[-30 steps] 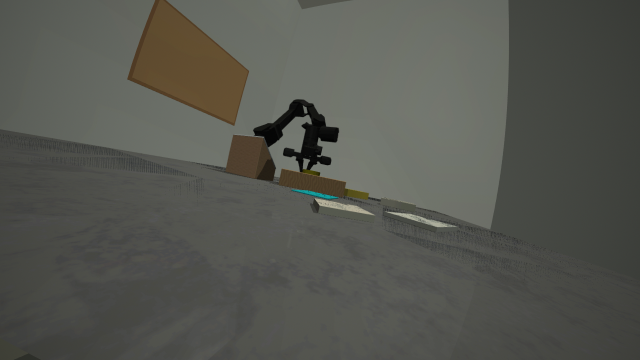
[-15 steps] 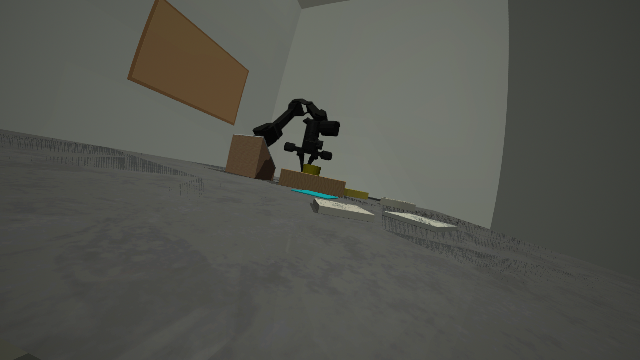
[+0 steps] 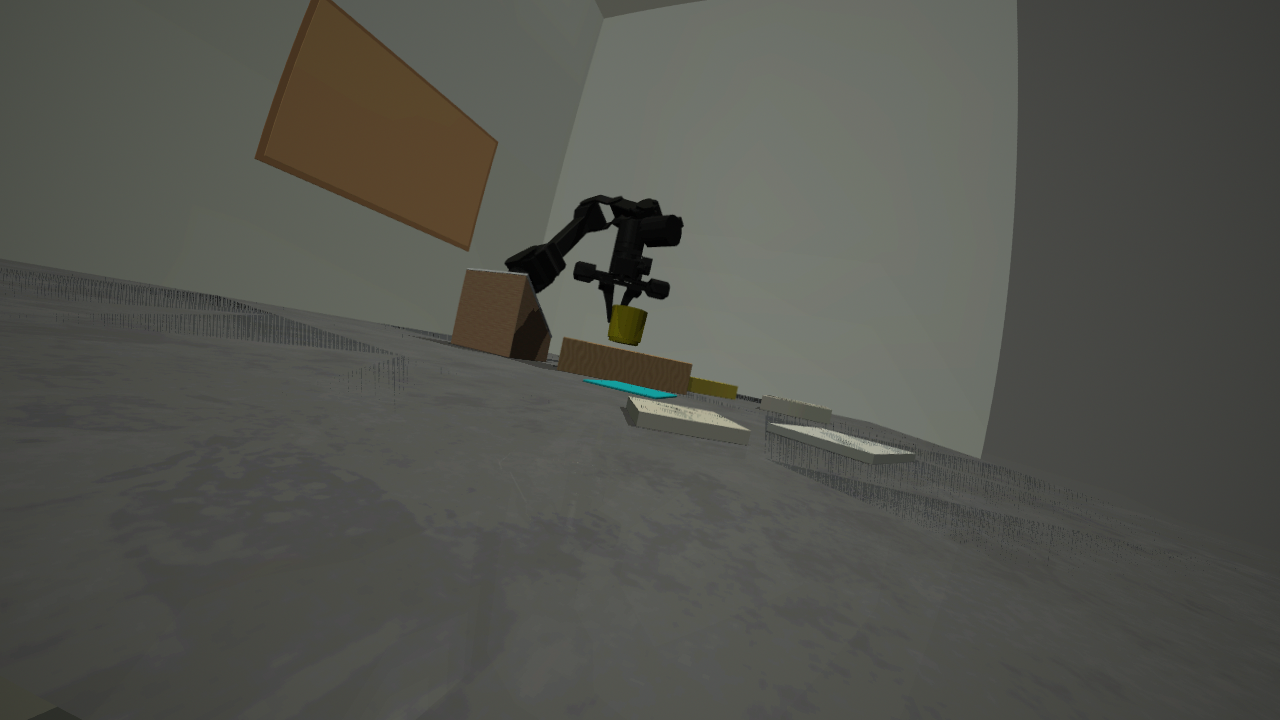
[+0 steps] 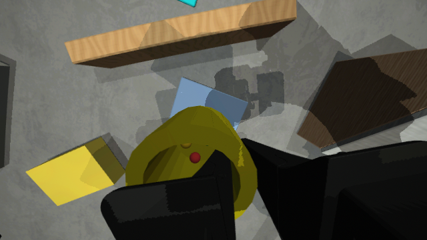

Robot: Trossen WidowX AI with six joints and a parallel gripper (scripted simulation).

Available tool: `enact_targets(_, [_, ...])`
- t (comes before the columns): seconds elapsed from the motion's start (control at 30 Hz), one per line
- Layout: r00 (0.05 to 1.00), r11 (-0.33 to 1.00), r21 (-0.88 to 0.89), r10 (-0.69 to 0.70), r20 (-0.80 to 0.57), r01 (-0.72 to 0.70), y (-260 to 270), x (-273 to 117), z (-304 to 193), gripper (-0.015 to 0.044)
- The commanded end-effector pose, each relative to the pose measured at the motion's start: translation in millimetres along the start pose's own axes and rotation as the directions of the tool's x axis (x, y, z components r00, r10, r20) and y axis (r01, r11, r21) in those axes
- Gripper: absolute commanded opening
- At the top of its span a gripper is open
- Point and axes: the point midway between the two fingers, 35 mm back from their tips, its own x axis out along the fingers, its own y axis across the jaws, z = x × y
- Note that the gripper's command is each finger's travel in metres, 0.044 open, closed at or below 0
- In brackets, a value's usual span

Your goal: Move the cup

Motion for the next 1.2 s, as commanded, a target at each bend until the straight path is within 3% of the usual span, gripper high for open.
enact_targets(0.0, [1.000, 1.000, -0.006, 0.002, 0.003, -0.002, 0, -13, 0, 0.0000])
enact_targets(1.17, [1.000, 1.000, -0.004, 0.003, 0.003, -0.003, 0, -11, 22, 0.0000])
